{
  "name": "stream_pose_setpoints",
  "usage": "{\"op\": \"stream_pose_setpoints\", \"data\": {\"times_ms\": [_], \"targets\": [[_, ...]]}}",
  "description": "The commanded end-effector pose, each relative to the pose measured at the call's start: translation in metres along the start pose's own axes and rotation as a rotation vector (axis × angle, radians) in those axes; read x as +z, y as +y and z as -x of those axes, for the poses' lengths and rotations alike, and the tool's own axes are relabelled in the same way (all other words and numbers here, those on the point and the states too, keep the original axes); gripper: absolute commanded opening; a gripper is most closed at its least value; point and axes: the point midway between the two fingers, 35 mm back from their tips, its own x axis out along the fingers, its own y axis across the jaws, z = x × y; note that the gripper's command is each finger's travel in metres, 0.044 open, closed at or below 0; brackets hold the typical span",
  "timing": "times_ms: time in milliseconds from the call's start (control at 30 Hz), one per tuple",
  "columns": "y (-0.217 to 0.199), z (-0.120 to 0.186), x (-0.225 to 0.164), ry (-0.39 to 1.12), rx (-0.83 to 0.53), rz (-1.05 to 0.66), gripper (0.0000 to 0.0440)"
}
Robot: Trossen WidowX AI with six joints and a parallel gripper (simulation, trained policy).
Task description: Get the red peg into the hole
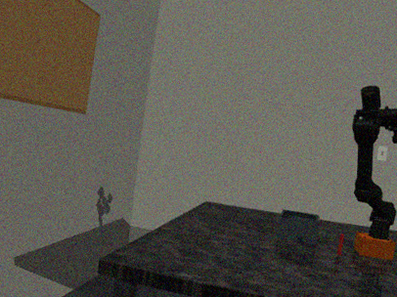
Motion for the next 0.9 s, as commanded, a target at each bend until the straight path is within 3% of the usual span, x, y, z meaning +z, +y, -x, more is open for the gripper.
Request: {"op": "stream_pose_setpoints", "data": {"times_ms": [0, 33, 467, 667, 867], "targets": [[-0.002, -0.004, 0.003, -0.012, -0.009, -0.006, 0.0423], [-0.005, -0.009, 0.007, -0.027, -0.022, -0.012, 0.0439], [-0.104, -0.074, 0.104, -0.378, -0.239, -0.177, 0.0440], [-0.155, -0.075, 0.163, -0.569, -0.304, -0.217, 0.0440], [-0.200, -0.058, 0.223, -0.767, -0.347, -0.232, 0.0440]]}}
